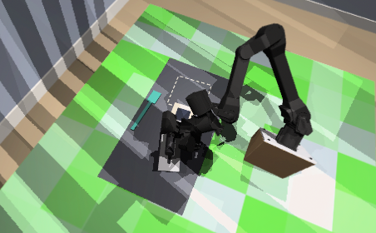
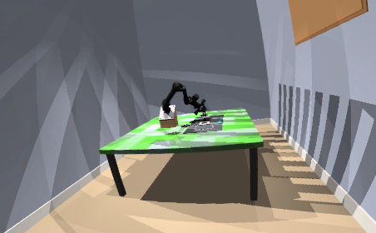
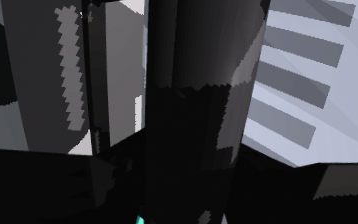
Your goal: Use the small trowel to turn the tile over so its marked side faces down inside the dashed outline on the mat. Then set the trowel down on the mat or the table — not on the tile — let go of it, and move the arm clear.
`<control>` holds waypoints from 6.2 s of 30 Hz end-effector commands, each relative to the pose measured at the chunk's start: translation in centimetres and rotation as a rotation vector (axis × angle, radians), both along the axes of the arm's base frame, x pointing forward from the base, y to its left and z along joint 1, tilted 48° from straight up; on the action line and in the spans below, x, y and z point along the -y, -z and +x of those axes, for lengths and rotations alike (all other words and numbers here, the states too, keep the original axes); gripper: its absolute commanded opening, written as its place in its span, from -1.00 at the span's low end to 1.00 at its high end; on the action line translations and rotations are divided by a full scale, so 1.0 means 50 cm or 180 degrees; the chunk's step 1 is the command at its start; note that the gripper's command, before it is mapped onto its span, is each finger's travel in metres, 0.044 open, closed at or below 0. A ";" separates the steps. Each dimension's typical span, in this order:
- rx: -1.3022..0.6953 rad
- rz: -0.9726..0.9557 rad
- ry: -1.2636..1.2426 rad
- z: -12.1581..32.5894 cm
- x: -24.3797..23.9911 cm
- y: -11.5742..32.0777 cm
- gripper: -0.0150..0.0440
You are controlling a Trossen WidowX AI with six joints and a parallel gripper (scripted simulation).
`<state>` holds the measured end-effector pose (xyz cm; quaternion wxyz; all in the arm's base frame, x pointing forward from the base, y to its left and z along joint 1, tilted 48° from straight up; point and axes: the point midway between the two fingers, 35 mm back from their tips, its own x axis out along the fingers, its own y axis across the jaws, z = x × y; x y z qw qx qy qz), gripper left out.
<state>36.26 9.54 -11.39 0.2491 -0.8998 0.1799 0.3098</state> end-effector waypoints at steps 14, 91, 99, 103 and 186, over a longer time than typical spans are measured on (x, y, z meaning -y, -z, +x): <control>0.0484 0.0422 0.0581 -0.013 0.007 0.009 -0.49; 0.0588 0.0108 0.0519 0.024 0.101 -0.030 -0.49; 0.0590 0.0103 0.0518 0.025 0.089 -0.069 -0.49; 0.0590 0.0103 0.0518 0.027 0.088 -0.090 -0.49; 0.0592 0.0107 0.0518 0.020 0.035 -0.153 -0.49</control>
